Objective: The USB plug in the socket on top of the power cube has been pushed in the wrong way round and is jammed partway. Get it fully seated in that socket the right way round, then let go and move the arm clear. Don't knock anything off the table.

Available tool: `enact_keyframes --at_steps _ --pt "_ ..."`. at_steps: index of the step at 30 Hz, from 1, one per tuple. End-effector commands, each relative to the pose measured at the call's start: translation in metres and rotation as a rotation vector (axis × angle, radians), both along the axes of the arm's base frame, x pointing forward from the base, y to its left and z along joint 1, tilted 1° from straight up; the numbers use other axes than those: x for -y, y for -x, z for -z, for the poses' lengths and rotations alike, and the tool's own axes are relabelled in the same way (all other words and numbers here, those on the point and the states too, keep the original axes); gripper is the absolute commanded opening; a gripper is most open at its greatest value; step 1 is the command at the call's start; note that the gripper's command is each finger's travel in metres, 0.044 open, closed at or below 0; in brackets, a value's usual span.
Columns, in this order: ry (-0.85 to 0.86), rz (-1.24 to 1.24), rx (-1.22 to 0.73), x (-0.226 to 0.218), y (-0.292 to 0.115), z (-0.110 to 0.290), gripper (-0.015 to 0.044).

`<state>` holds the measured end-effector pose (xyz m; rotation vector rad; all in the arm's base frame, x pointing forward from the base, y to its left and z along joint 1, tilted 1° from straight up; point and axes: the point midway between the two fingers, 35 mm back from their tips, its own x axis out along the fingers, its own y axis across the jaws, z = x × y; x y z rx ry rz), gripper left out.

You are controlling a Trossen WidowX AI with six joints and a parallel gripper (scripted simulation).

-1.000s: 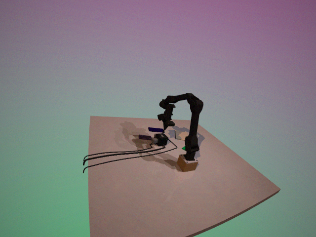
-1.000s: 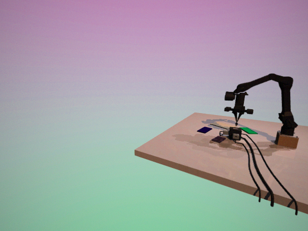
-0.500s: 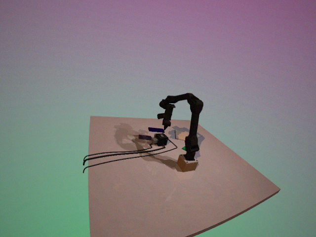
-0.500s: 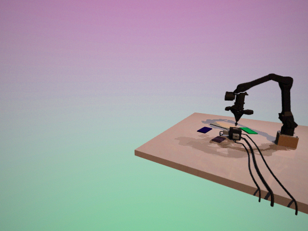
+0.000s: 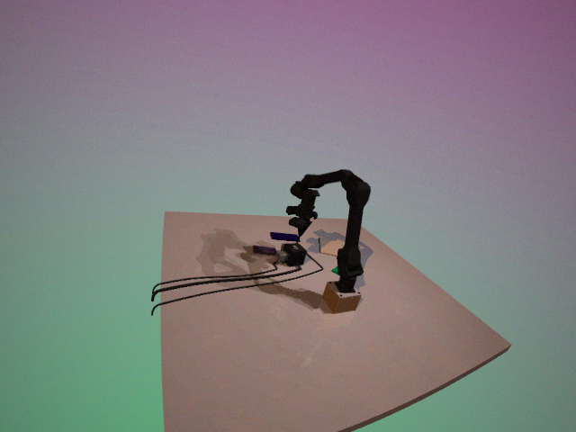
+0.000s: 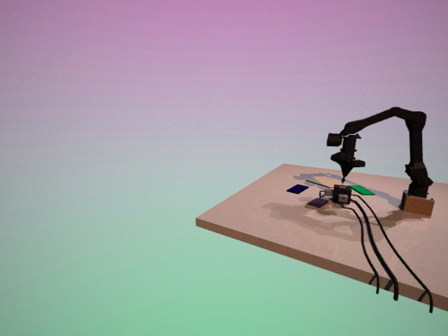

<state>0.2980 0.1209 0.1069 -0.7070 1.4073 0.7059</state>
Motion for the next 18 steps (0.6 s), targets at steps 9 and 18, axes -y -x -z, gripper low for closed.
enact_keyframes --at_steps 9,18 --pt "-0.011 0.299 -0.006 0.0001 0.0001 0.0002 0.0" --pt "-0.02 0.534 -0.01 0.0001 0.0001 0.0002 0.0"
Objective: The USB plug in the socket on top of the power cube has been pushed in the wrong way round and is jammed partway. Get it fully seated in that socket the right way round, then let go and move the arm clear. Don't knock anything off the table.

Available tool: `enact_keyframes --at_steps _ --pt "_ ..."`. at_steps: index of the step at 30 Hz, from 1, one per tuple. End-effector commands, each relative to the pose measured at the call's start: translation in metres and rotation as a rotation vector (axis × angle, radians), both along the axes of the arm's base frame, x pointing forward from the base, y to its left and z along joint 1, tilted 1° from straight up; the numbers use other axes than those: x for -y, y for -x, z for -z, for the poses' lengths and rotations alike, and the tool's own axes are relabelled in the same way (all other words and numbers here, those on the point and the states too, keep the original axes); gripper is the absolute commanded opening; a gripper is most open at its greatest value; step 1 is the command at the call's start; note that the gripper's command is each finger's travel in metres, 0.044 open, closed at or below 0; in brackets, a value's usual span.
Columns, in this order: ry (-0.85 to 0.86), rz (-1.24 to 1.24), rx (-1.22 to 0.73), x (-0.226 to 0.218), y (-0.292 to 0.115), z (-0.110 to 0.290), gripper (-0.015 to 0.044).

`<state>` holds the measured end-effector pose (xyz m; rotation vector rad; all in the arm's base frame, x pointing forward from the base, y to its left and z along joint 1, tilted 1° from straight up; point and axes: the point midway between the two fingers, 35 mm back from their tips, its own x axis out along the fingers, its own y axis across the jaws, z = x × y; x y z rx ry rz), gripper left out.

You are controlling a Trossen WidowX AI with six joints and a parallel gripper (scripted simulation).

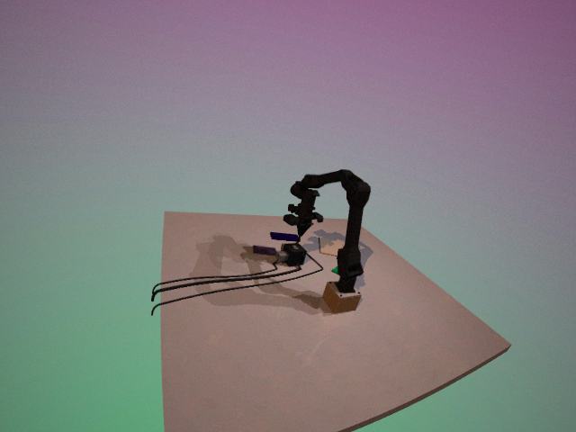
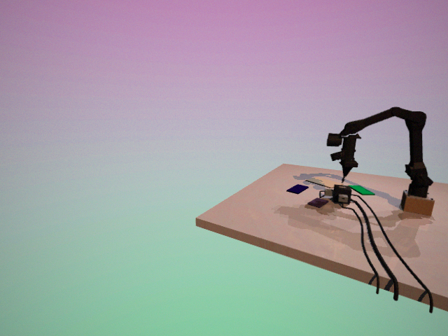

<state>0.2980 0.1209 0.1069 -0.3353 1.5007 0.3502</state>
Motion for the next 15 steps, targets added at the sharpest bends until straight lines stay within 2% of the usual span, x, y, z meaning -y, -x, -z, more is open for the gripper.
enact_keyframes --at_steps 1,15 --pt "-0.003 0.09 -0.002 0.0001 0.0001 0.0002 0.0" --pt "-0.017 0.456 -0.009 0.0001 0.0001 0.0002 0.0"
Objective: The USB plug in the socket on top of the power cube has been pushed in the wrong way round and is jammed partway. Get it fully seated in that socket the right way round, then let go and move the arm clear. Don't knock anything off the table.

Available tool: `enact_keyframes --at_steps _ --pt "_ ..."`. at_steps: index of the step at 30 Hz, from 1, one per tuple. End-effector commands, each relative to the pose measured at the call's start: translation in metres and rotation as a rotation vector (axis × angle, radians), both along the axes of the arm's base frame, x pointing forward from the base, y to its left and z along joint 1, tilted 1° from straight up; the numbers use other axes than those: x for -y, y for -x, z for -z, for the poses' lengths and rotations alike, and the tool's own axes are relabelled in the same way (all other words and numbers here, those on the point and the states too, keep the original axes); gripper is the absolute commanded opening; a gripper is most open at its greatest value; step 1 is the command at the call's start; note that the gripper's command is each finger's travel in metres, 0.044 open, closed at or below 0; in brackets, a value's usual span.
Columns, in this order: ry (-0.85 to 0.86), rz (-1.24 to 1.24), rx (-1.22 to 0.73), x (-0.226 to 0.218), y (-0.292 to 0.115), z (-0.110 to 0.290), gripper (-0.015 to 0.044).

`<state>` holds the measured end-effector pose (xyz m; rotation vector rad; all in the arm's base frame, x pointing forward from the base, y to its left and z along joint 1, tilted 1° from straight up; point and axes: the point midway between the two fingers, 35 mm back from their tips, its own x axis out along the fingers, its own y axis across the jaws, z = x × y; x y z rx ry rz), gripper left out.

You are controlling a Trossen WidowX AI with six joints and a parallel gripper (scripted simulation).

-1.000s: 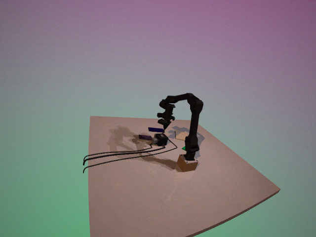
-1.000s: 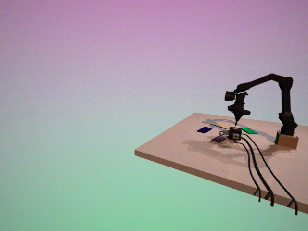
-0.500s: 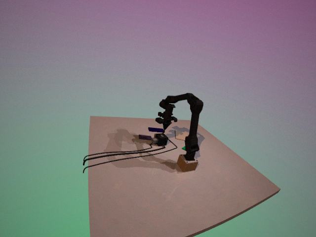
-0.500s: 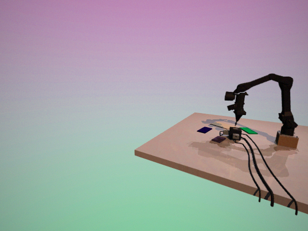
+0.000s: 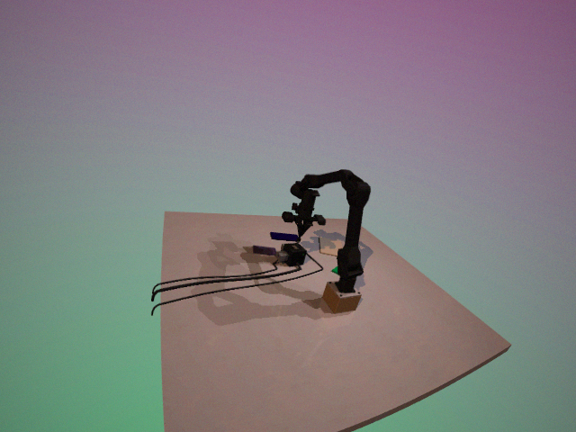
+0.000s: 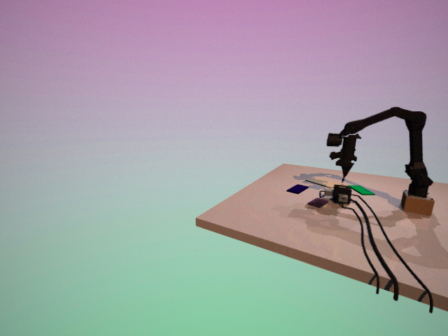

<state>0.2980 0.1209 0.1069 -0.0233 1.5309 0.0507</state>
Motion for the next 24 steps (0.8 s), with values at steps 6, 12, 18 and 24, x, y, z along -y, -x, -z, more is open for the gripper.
enact_keyframes --at_steps 6,12,18,24 --pt "-0.008 0.221 -0.005 0.0001 0.0001 0.0002 0.0" --pt "-0.014 0.378 -0.008 0.0001 0.0001 0.0002 0.0" --pt "-0.02 0.535 -0.01 0.0001 0.0001 0.0002 0.0" --pt "-0.026 0.691 -0.013 0.0001 0.0001 0.0002 0.0"
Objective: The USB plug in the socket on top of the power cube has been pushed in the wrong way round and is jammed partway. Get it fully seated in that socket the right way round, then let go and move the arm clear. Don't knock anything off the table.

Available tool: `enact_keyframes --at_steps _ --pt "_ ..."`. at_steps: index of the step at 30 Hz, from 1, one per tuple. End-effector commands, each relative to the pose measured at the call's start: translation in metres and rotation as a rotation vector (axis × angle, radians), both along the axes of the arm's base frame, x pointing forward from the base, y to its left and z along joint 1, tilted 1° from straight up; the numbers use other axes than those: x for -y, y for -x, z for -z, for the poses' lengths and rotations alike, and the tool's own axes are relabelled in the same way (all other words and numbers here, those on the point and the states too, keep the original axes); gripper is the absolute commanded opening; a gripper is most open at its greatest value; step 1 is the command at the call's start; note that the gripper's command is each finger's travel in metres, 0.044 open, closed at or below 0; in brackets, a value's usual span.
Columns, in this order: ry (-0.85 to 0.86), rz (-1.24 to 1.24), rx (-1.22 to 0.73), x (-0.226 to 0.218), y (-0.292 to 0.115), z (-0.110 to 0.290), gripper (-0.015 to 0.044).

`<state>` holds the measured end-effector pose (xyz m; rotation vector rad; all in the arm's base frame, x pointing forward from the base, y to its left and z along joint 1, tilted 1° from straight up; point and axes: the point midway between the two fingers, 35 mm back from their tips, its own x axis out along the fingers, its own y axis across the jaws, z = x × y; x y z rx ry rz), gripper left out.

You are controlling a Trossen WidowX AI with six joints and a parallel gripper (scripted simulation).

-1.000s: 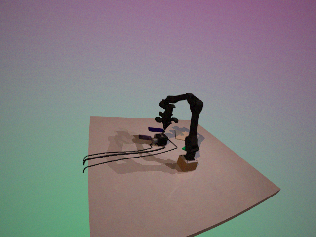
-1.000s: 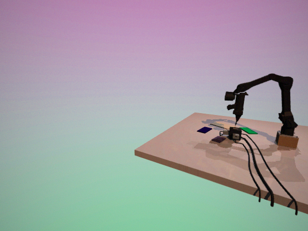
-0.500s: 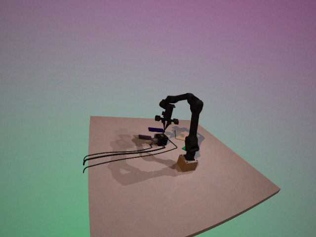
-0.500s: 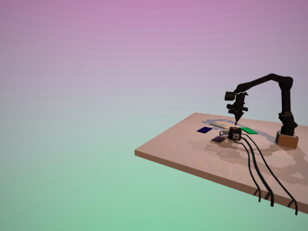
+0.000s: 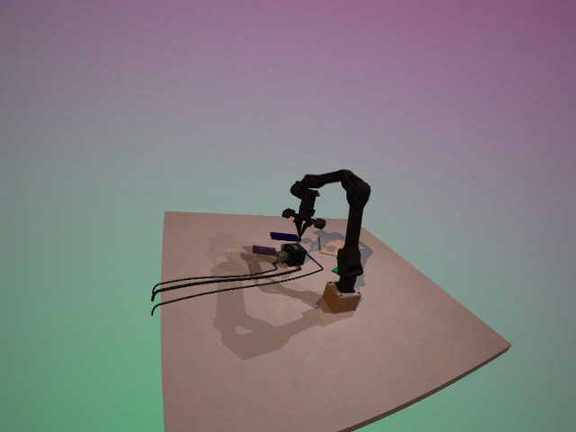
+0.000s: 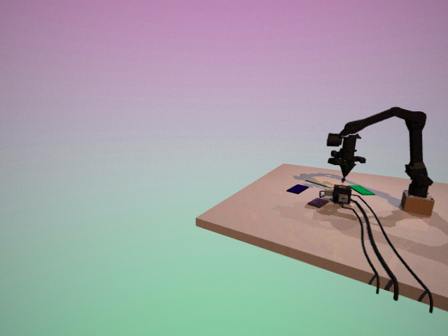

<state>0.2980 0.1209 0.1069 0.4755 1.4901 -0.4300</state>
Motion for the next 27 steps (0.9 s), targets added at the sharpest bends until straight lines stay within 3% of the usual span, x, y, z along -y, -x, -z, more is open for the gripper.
enact_keyframes --at_steps 1,20,27 --pt "-0.003 0.09 -0.002 0.0001 0.0001 0.0002 0.0" --pt "-0.022 0.583 -0.011 0.0001 0.0001 0.0002 0.0" --pt "-0.023 0.6 -0.012 0.0001 0.0001 0.0002 0.0"
